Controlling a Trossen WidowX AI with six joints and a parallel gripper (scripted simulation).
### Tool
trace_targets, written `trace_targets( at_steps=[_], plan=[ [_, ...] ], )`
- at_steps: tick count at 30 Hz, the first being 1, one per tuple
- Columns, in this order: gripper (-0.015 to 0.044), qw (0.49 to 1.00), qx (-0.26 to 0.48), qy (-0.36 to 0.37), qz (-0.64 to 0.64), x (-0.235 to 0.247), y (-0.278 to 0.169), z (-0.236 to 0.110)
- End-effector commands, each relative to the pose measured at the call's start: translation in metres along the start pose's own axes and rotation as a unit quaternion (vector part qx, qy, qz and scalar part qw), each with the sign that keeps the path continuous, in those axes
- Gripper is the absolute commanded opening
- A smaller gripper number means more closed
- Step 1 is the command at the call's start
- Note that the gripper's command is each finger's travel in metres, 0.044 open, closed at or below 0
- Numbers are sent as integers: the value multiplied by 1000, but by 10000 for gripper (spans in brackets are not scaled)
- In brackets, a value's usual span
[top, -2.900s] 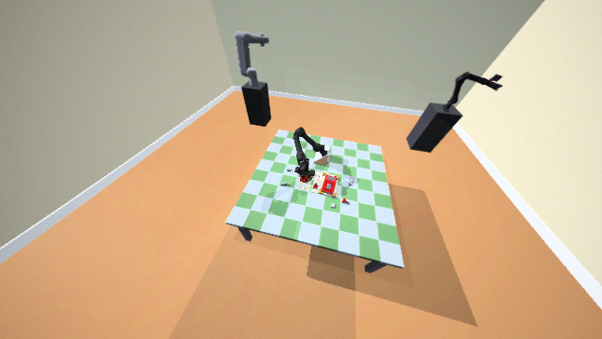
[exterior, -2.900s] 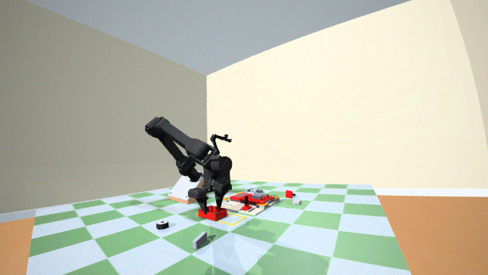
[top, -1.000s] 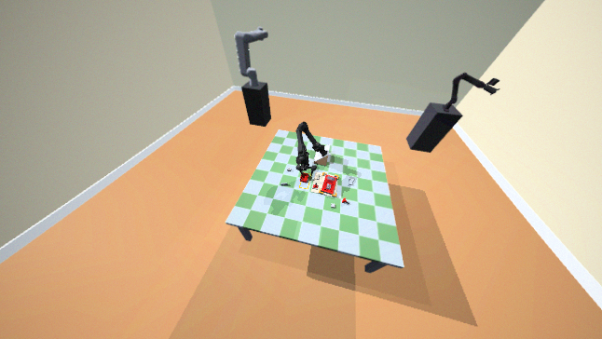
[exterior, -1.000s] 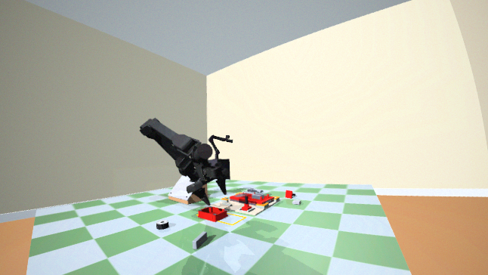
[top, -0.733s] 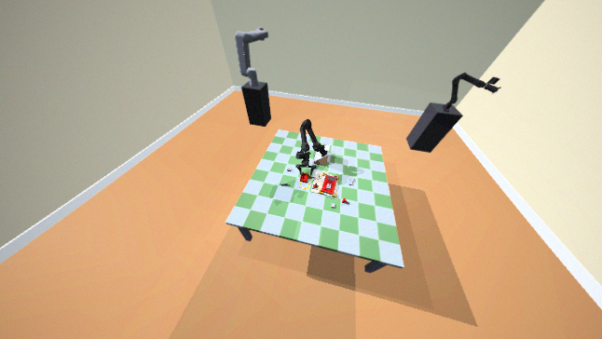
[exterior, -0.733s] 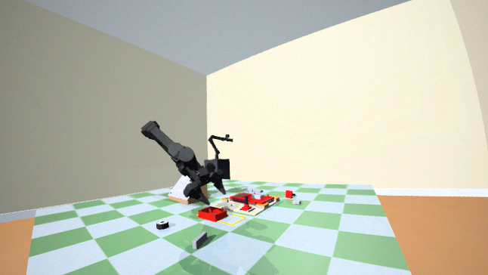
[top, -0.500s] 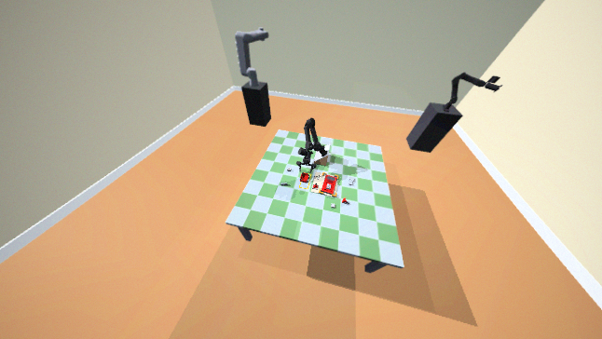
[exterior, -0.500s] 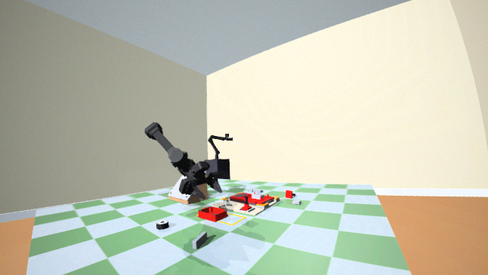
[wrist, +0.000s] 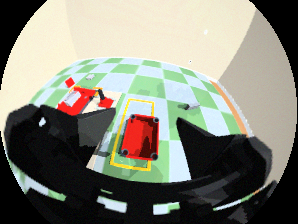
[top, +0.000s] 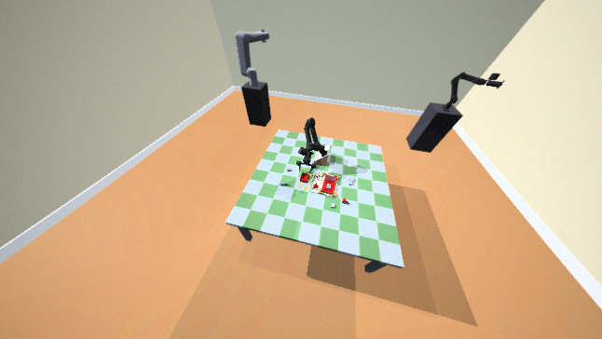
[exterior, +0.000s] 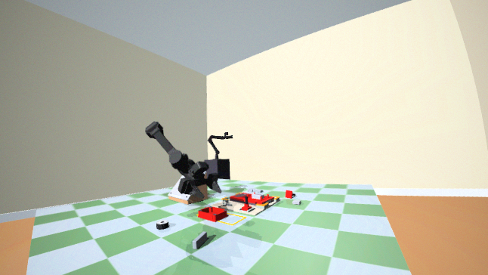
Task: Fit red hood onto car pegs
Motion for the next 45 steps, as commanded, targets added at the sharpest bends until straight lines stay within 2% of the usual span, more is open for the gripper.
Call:
trace_targets(
  at_steps=[1,45],
  plan=[
    [440,1000,2,5,-1,1,-5,2],
    [440,1000,-1,2,-2,-6,-42,22]
  ],
)
Point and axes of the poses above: the point midway between the two fingers, 35 mm back from their tips, its own z axis out along the fingers, its own x axis across the jaws, y = z × x, the point moved 8 cm from there along -z, back along the fingers, and after that the axes turned 11 degrees about z, right-handed, at the moved point
